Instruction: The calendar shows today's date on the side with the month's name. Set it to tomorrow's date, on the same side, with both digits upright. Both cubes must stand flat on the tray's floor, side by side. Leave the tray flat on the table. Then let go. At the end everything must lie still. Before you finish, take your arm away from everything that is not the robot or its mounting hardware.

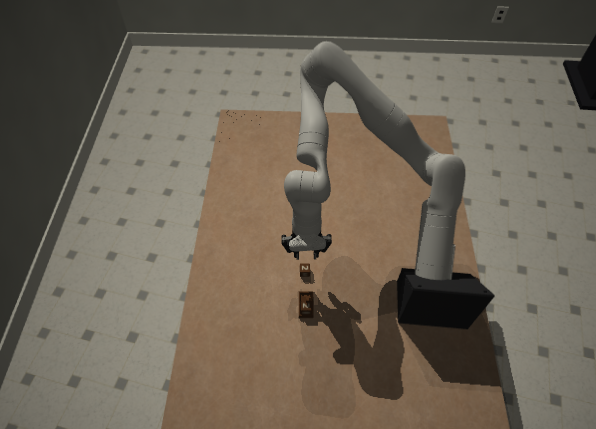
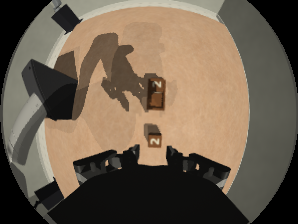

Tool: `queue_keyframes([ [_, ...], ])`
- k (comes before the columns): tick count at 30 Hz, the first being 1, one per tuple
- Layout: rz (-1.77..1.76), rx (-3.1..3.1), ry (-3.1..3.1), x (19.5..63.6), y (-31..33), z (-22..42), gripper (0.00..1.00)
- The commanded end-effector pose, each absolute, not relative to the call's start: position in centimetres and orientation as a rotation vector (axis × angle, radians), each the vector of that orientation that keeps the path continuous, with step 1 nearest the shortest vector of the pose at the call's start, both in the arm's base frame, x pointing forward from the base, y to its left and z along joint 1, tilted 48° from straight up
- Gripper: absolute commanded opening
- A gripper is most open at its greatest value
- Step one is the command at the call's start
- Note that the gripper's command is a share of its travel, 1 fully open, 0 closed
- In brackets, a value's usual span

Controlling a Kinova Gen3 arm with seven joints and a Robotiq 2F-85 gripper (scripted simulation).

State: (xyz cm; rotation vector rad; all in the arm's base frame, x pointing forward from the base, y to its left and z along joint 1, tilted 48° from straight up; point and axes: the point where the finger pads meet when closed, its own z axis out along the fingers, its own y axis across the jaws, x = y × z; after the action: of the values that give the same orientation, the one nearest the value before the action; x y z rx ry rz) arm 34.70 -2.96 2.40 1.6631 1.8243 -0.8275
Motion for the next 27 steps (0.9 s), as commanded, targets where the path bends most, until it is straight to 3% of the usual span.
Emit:
queue_keyframes([
  [1, -0.814, 1.662, 1.824, 34.97, -2.52, 2.75, 0.46],
  [3, -0.814, 1.662, 1.824, 34.97, -2.5, 2.76, 0.46],
  [4, -0.814, 1.662, 1.824, 34.97, -2.5, 2.76, 1.0],
  [27, -0.815, 1.661, 1.826, 34.96, -2.8, 2.5, 1.0],
])
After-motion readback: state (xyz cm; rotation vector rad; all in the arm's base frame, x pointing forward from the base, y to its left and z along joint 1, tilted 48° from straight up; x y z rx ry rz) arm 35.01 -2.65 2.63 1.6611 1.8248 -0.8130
